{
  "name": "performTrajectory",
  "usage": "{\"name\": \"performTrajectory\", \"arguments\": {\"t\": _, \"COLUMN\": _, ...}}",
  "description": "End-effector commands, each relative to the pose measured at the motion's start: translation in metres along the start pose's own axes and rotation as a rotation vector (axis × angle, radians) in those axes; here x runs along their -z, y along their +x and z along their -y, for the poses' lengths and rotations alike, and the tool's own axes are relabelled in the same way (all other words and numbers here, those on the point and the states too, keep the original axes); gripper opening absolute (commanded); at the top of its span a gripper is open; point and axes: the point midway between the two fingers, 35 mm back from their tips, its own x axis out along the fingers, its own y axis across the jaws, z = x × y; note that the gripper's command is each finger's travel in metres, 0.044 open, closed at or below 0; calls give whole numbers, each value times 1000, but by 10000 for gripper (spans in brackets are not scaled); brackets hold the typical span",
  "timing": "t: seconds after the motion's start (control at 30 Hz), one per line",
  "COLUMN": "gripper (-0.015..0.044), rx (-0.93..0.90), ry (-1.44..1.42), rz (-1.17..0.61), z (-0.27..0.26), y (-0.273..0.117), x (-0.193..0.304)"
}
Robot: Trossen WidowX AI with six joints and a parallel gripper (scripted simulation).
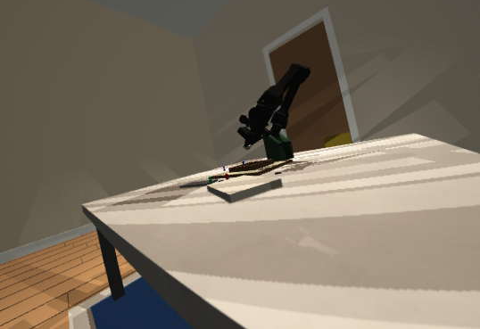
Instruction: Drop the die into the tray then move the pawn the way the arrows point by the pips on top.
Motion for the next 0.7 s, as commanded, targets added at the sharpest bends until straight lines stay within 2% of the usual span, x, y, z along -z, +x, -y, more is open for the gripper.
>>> {"name": "performTrajectory", "arguments": {"t": 0.0, "gripper": 53, "rx": 0, "ry": 0, "rz": 0, "z": 0, "y": 0, "x": 0}}
{"name": "performTrajectory", "arguments": {"t": 0.2, "gripper": 210, "rx": 0, "ry": 0, "rz": 0, "z": 0, "y": 0, "x": 0}}
{"name": "performTrajectory", "arguments": {"t": 0.33, "gripper": 315, "rx": -4, "ry": 5, "rz": 5, "z": 0, "y": -24, "x": -28}}
{"name": "performTrajectory", "arguments": {"t": 0.5, "gripper": 440, "rx": -4, "ry": 5, "rz": 5, "z": 0, "y": -26, "x": -30}}
{"name": "performTrajectory", "arguments": {"t": 0.57, "gripper": 440, "rx": 22, "ry": -5, "rz": -51, "z": 2, "y": -20, "x": -29}}
{"name": "performTrajectory", "arguments": {"t": 0.67, "gripper": 440, "rx": 92, "ry": -31, "rz": -315, "z": 6, "y": 2, "x": -21}}
